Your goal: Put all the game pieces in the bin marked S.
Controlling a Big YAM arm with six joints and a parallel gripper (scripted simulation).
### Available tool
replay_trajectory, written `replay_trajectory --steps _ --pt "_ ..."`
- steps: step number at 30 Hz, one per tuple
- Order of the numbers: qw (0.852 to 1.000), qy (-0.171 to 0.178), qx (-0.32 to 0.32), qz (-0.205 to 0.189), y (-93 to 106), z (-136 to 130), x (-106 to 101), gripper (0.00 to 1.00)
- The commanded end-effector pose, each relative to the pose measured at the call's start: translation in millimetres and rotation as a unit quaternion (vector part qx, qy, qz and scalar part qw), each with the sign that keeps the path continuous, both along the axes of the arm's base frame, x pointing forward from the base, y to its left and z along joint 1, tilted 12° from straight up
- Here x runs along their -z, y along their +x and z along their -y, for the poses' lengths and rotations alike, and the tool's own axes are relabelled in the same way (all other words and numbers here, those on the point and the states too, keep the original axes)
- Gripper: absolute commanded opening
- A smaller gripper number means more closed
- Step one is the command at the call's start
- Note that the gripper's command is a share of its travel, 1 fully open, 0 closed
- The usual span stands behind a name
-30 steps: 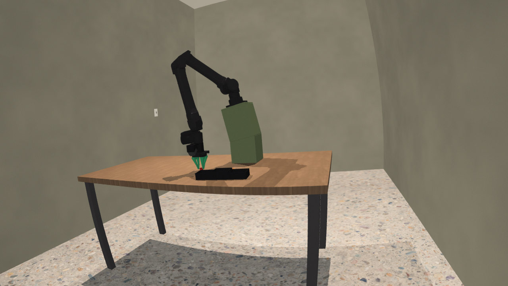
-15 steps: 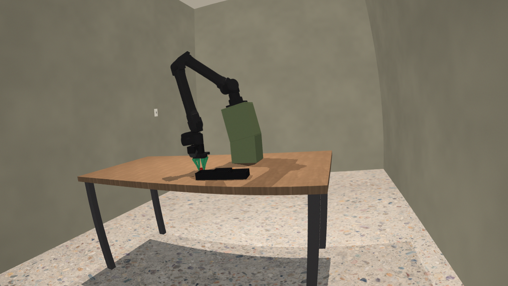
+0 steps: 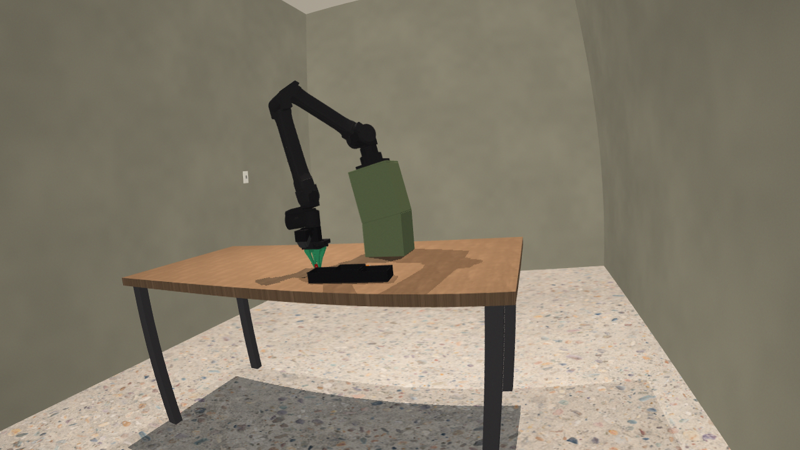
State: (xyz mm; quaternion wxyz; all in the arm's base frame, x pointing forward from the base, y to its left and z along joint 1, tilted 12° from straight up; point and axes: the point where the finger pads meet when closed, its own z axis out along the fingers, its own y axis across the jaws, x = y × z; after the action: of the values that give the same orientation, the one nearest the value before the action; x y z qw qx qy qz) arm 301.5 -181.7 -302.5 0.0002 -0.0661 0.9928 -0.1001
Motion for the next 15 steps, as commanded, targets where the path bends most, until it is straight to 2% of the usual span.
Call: replay_trajectory --steps 1,15 --pt "1.0 -0.003 0.0 0.011 10.7 9.0 -7.2 0.11" --pt "1.0 -0.005 0.0 0.014 14.1 11.5 -10.8 0.11"
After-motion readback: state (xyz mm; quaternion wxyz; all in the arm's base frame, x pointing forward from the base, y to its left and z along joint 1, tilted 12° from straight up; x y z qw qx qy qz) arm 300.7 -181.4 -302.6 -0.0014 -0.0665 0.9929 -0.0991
